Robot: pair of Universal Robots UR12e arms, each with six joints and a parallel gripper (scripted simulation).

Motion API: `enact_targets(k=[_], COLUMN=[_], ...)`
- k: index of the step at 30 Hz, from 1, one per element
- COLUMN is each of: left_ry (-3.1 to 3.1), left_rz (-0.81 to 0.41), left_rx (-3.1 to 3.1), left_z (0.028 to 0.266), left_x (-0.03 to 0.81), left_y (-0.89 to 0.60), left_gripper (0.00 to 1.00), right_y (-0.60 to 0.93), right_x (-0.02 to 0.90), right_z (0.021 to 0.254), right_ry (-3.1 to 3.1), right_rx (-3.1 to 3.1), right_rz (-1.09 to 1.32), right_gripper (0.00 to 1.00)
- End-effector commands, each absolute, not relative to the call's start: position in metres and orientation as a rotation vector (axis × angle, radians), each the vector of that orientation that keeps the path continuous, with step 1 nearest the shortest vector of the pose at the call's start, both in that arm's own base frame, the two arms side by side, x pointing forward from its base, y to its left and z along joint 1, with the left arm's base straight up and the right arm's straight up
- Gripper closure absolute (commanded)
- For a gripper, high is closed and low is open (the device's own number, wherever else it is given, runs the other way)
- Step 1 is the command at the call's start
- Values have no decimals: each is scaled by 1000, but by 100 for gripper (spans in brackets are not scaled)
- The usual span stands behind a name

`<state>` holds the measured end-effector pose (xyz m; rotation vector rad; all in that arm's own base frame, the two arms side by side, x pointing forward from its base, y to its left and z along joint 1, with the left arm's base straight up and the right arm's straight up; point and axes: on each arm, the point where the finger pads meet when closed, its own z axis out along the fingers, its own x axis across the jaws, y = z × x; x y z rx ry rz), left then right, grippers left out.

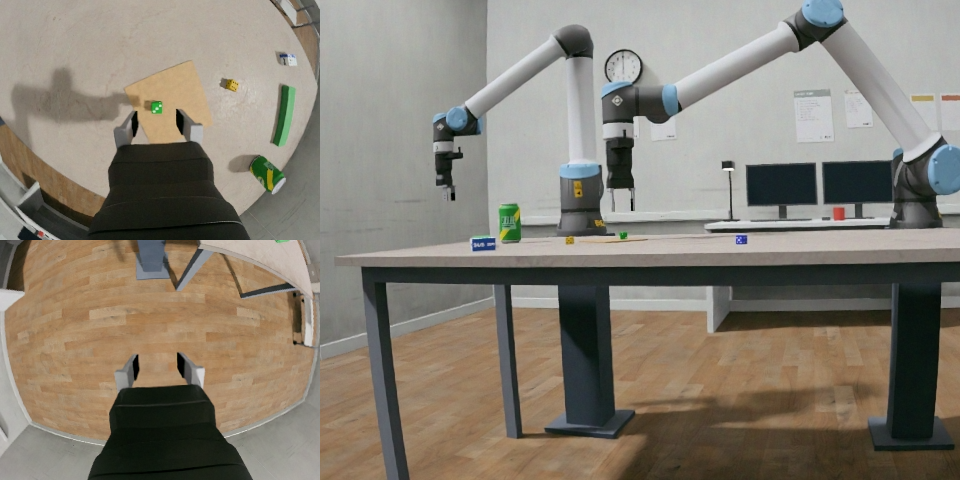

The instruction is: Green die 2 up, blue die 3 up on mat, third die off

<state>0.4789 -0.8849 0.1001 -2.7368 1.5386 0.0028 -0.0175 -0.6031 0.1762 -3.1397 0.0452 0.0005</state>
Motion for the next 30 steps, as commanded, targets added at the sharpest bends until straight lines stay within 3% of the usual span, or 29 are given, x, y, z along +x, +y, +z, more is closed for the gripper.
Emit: enact_targets(k=[1, 8, 9, 30], left_ry=[1578, 1602, 1602, 1602], left_rz=[0, 0, 0, 0], left_rx=[-2716, -2703, -2703, -2703], left_z=[102, 102, 102, 101], left_x=[479, 479, 479, 479], left_y=[-886, -886, -886, -886], left_gripper=[0, 0, 30, 30], right_y=[-604, -604, -604, -604], right_x=[-17, -17, -17, -17], right_z=[177, 177, 177, 177], right_ry=[45, 45, 45, 45], right_rx=[-3141, -3141, -3141, -3141], right_rz=[0, 0, 0, 0], right_gripper=[0, 0, 0, 0])
